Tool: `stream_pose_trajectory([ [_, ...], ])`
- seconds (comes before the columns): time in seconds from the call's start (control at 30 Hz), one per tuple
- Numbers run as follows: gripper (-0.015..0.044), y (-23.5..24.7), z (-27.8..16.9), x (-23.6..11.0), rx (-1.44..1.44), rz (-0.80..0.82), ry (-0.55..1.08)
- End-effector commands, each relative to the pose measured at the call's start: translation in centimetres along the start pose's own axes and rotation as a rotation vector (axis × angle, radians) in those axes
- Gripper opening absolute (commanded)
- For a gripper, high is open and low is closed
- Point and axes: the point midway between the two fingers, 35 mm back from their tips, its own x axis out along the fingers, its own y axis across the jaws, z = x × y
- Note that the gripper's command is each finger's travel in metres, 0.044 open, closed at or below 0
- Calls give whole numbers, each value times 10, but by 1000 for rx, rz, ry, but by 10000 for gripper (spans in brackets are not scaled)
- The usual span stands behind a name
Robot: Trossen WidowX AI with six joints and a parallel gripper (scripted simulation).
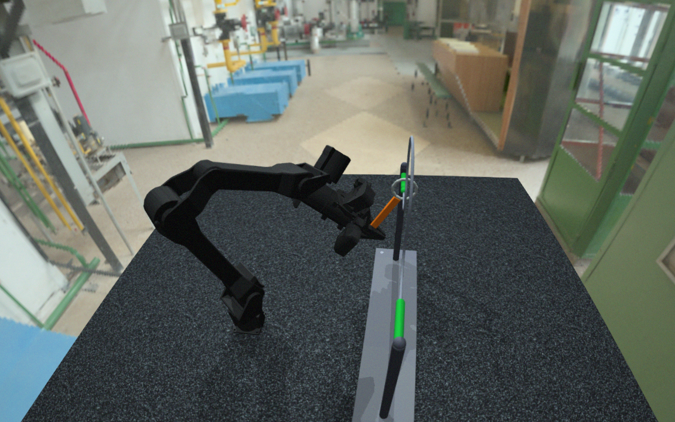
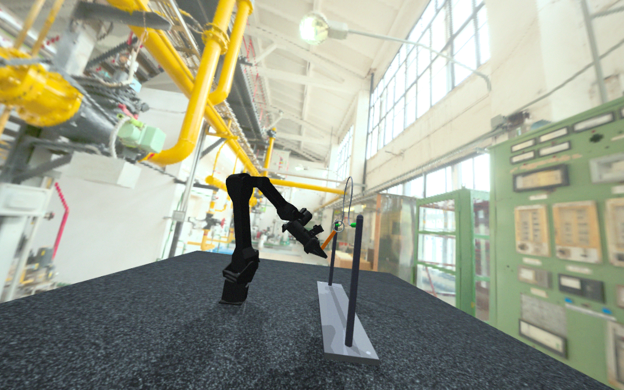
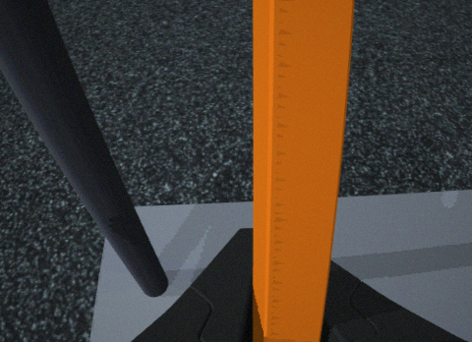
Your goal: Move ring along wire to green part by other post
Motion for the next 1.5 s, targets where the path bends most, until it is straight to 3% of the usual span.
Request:
stream_pose_trajectory([
  [0.0, -150, -2, -9, 5, -9, -13, 6],
  [0.77, -150, -2, -9, 6, -9, -13, 6],
  [1.17, 160, 0, -8, 3, -9, -7, 8],
  [1.47, 160, 0, -10, -30, -8, -12, 13],
])
